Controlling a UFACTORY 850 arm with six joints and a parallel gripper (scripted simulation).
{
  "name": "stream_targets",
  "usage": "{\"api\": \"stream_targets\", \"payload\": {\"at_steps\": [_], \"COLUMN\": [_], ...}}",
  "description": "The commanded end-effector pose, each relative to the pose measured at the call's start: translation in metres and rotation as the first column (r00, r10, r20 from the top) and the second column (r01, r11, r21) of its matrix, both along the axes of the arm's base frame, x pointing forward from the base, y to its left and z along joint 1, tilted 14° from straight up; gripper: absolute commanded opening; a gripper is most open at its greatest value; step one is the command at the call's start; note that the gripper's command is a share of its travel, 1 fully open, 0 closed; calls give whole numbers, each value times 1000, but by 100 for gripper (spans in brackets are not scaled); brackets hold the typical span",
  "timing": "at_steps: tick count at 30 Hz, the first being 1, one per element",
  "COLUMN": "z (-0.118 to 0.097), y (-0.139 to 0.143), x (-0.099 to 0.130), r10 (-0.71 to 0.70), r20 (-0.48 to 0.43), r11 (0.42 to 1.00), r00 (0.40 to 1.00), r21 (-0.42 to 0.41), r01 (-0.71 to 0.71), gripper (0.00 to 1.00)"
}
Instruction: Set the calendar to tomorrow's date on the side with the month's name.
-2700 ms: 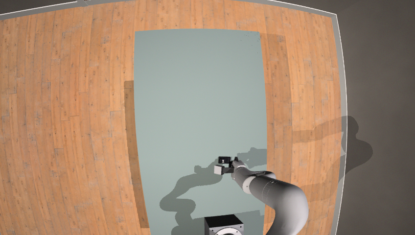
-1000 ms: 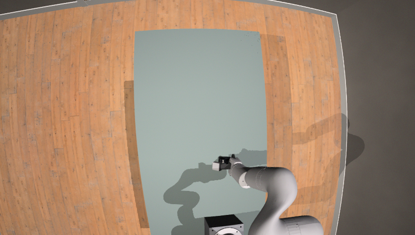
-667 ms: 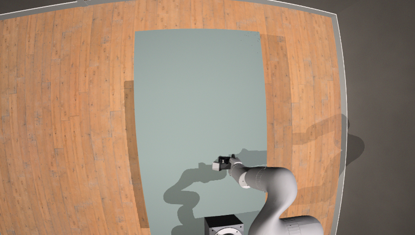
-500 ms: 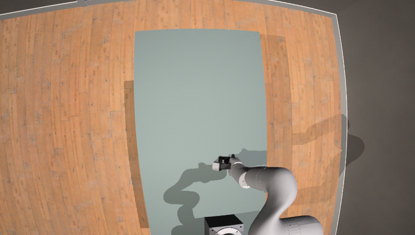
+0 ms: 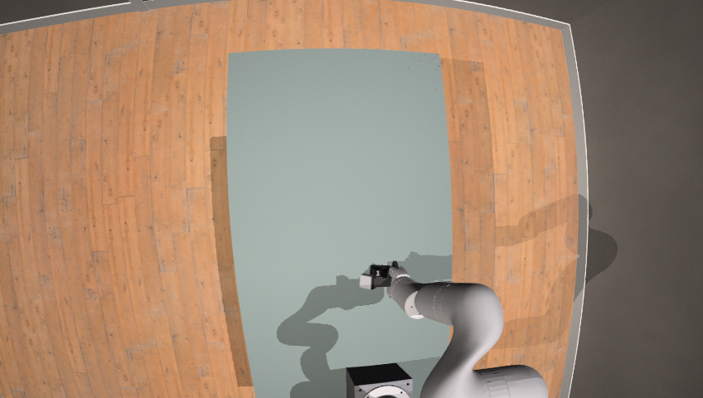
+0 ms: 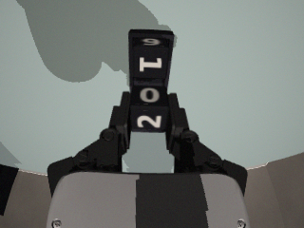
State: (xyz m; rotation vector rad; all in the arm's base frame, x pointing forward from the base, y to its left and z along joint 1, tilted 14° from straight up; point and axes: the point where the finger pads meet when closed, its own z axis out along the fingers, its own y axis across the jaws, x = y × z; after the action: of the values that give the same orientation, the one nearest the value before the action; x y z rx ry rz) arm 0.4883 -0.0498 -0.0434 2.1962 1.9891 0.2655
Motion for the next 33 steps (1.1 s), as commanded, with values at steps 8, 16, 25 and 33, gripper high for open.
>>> {"api": "stream_targets", "payload": {"at_steps": [8,16,25,33], "z": [-1,-5,-12,-17], "y": [0,0,0,0], "x": [1,2,4,5], "r10": [0,0,0,0], "r20": [1,1,1,1], "r11": [1000,1000,1000,1000], "r00": [1000,1000,1000,1000], "r21": [0,0,0,0], "r01": [0,0,0,0], "gripper": [27,27,27,27]}}
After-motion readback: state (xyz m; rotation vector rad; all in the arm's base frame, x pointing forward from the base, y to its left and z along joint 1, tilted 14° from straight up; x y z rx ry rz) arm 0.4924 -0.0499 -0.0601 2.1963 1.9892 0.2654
